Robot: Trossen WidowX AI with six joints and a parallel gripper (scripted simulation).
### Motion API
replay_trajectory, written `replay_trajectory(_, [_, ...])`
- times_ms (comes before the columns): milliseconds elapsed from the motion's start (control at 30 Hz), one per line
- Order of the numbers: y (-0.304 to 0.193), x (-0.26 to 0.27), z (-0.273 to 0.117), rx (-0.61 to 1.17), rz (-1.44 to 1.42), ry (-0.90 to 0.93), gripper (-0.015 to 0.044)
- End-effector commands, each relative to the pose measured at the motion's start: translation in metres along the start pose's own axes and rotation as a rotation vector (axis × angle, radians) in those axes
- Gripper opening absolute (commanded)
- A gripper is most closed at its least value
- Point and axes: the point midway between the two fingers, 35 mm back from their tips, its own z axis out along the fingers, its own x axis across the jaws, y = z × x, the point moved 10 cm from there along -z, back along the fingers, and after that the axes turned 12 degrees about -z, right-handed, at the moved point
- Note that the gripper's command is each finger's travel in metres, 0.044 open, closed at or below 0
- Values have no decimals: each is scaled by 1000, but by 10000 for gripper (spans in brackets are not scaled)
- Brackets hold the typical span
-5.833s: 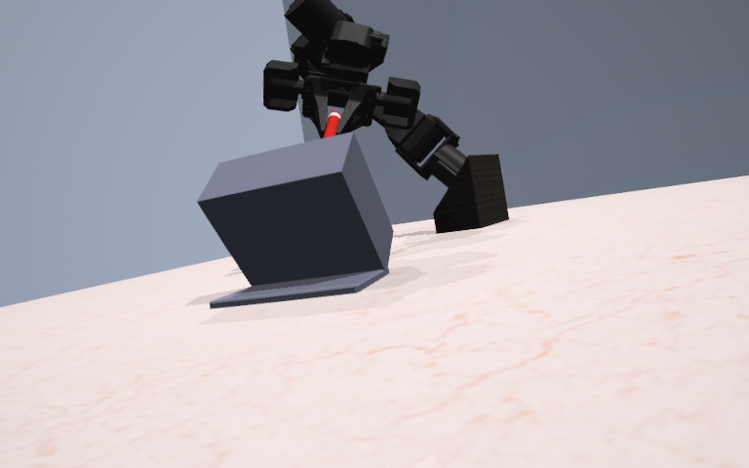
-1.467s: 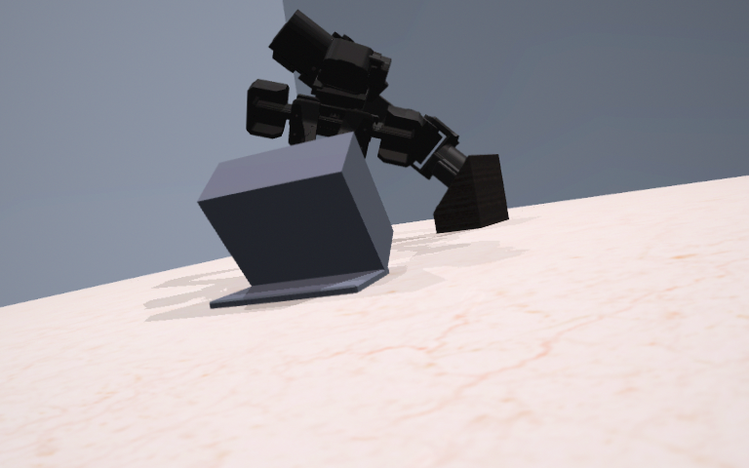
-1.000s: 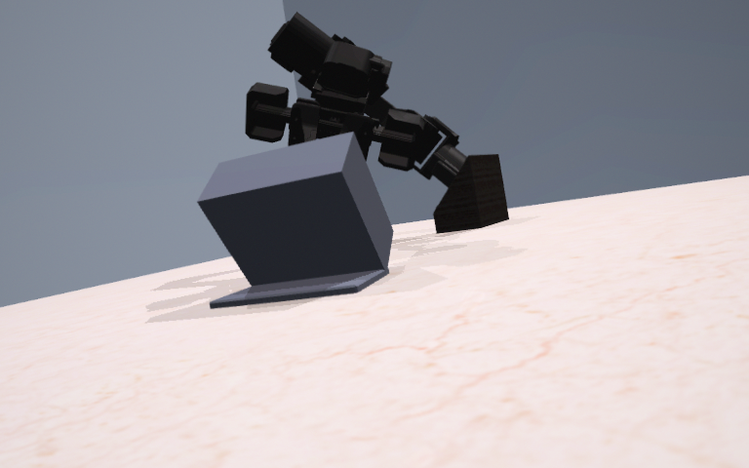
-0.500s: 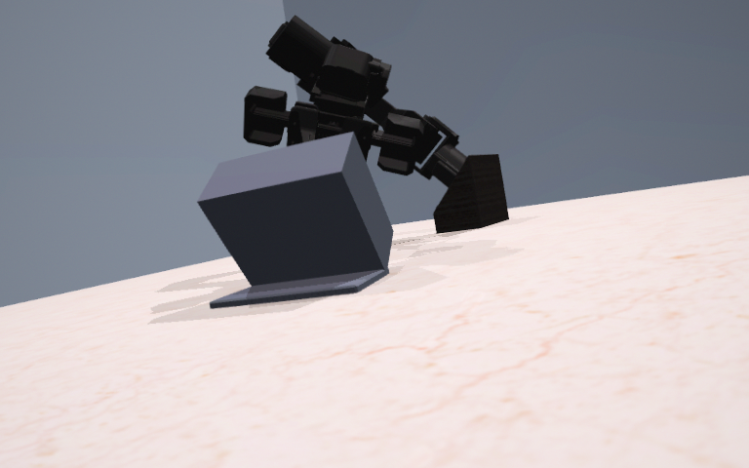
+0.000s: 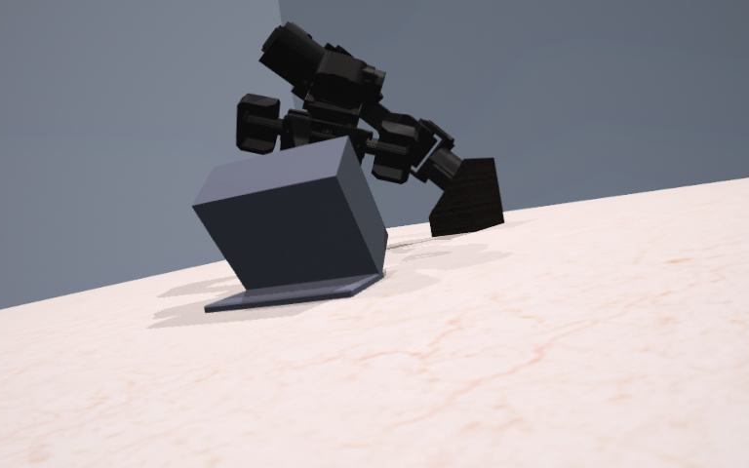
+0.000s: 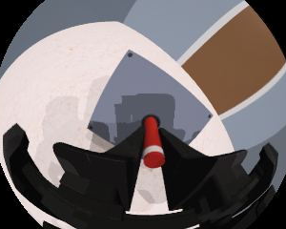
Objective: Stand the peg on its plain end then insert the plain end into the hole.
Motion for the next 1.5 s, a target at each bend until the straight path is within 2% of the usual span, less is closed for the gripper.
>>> replay_trajectory(0, [1,0,3,-5,-6,1,0])
replay_trajectory(533, [0,0,4,1,-1,1,0])
replay_trajectory(1100, [1,-1,0,0,-1,1,440])
replay_trajectory(1467, [2,-2,-13,-2,-2,2,440])
